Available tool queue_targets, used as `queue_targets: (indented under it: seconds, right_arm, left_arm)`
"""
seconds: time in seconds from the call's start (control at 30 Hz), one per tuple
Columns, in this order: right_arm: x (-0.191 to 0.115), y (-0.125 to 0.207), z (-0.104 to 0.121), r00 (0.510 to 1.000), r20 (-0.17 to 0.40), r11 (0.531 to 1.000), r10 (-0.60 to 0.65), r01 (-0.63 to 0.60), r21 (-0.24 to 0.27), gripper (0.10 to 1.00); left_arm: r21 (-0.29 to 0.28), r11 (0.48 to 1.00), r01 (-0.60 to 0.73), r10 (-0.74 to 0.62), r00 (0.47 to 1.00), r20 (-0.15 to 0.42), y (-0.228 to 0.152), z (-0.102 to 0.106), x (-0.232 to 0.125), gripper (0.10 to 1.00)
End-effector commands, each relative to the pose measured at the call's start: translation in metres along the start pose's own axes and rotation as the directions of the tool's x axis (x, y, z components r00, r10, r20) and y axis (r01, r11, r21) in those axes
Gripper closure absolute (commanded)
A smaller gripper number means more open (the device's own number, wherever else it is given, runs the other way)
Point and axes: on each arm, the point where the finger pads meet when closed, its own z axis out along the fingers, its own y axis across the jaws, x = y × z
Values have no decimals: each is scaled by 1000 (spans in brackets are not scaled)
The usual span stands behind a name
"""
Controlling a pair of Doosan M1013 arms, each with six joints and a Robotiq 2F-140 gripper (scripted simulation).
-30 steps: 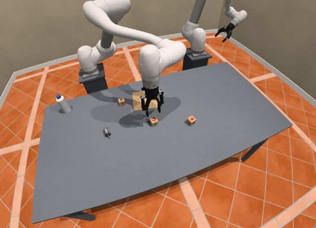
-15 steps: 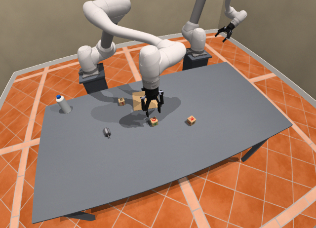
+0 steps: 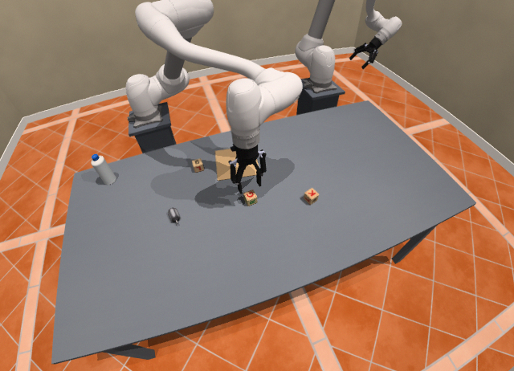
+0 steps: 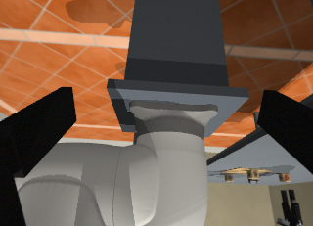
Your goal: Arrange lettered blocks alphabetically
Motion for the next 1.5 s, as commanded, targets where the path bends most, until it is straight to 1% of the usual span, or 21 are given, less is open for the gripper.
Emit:
queue_targets:
  seconds: [0.0,0.63,1.47]
  right_arm:
    - [0,0,5,1000,2,1000,0,0,-1,548]
    - [0,0,28,1000,2,1000,0,0,-1,548]
    - [0,0,33,1000,2,1000,0,0,-1,548]
  left_arm:
    - [0,1000,0,0,1000,-1,0,0,0,98]
    - [0,1000,0,0,1000,-1,0,0,0,98]
    - [0,1000,0,0,1000,-1,0,0,0,98]
